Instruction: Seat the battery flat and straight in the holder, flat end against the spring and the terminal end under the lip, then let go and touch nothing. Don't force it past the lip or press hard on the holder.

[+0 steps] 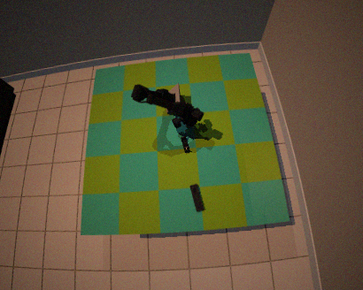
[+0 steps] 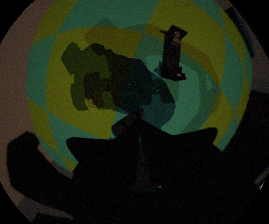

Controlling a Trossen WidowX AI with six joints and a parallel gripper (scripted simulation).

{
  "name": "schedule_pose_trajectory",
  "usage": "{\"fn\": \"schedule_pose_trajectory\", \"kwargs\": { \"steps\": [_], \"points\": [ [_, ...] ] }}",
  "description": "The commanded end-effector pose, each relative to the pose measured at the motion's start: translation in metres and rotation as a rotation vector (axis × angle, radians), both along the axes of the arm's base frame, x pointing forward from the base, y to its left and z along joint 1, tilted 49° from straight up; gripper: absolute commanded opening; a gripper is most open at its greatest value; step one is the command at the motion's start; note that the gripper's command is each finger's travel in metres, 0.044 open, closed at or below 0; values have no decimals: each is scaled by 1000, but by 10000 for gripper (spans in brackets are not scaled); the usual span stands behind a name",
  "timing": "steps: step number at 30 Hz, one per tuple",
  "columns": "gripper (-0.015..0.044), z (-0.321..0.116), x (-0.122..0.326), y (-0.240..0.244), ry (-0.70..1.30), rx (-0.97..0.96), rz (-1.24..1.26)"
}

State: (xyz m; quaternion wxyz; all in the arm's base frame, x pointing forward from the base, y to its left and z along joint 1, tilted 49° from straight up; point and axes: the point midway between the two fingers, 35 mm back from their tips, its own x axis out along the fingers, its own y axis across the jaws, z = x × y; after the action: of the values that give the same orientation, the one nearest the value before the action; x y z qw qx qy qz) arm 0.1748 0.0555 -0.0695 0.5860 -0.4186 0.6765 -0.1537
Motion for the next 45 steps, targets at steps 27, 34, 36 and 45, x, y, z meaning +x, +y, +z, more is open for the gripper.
{"fn": "schedule_pose_trajectory", "kwargs": {
  "steps": [27, 34, 36, 45],
  "points": [
    [0, 39, -12, 68, 9, -2, -9],
    [0, 37, -11, 66, 8, -5, 0],
    [26, 37, -11, 66, -4, -4, -12],
    [232, 4, -13, 47, -618, 24, -560]
  ]
}}
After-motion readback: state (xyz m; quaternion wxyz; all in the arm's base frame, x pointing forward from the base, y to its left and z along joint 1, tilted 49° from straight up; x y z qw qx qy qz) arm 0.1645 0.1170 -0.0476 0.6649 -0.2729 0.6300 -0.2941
